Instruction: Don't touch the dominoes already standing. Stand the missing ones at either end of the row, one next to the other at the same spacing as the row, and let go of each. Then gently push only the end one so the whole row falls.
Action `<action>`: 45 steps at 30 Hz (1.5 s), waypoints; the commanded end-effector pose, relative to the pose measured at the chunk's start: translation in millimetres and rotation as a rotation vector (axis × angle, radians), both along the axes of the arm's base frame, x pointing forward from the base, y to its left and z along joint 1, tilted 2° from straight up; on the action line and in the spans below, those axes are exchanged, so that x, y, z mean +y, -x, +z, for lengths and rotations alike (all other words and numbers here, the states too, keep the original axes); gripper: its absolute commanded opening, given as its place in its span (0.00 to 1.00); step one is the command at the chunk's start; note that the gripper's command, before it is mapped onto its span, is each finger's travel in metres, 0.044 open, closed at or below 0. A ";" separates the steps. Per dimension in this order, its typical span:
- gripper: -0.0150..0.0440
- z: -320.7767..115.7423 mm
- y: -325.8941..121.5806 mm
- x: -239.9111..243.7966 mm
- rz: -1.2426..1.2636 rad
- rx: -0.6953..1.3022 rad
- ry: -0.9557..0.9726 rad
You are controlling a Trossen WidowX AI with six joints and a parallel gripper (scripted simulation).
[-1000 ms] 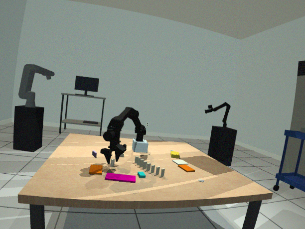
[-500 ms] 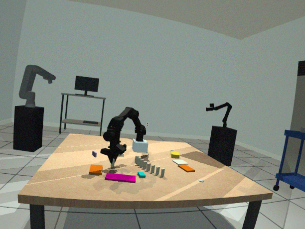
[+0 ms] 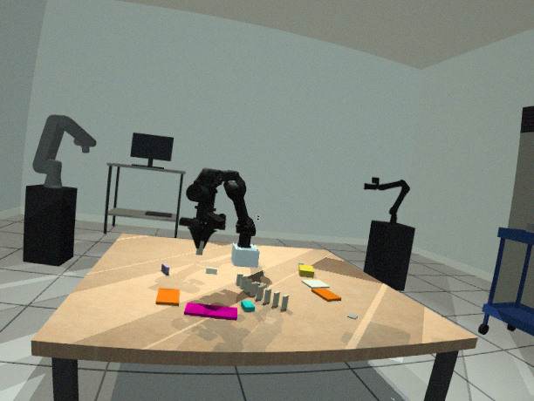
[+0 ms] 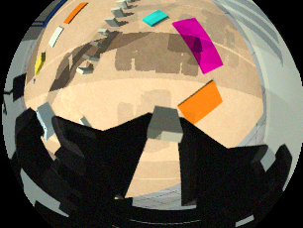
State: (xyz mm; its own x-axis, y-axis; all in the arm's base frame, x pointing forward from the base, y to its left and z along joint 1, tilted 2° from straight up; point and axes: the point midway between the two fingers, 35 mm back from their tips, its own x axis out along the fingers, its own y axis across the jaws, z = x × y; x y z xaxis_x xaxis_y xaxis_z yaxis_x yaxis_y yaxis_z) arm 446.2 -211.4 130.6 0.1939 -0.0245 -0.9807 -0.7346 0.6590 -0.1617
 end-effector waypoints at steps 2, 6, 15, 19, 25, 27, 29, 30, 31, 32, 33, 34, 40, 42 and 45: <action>0.44 7.4 5.0 7.9 -0.020 0.005 -0.015; 0.44 12.5 21.6 39.2 -0.109 0.029 -0.041; 0.44 9.8 80.3 108.0 -0.319 0.088 -0.083; 0.44 1.8 114.1 134.7 -0.413 0.115 -0.094; 0.44 -5.5 137.0 149.7 -0.472 0.131 -0.097; 0.44 -6.5 136.7 149.7 -0.472 0.131 -0.097; 0.44 -14.5 134.5 149.4 -0.472 0.131 -0.097; 0.44 -20.7 132.9 149.2 -0.472 0.131 -0.097; 0.44 -26.9 131.5 149.1 -0.472 0.130 -0.097; 0.44 -33.1 130.2 149.0 -0.472 0.130 -0.097; 0.44 -39.3 129.1 148.9 -0.472 0.130 -0.097; 0.44 -45.5 128.1 148.8 -0.472 0.130 -0.097; 0.44 -82.5 125.0 149.1 -0.472 0.130 -0.097; 0.44 -94.6 125.1 149.4 -0.472 0.131 -0.097; 0.44 -112.6 126.2 150.1 -0.472 0.131 -0.097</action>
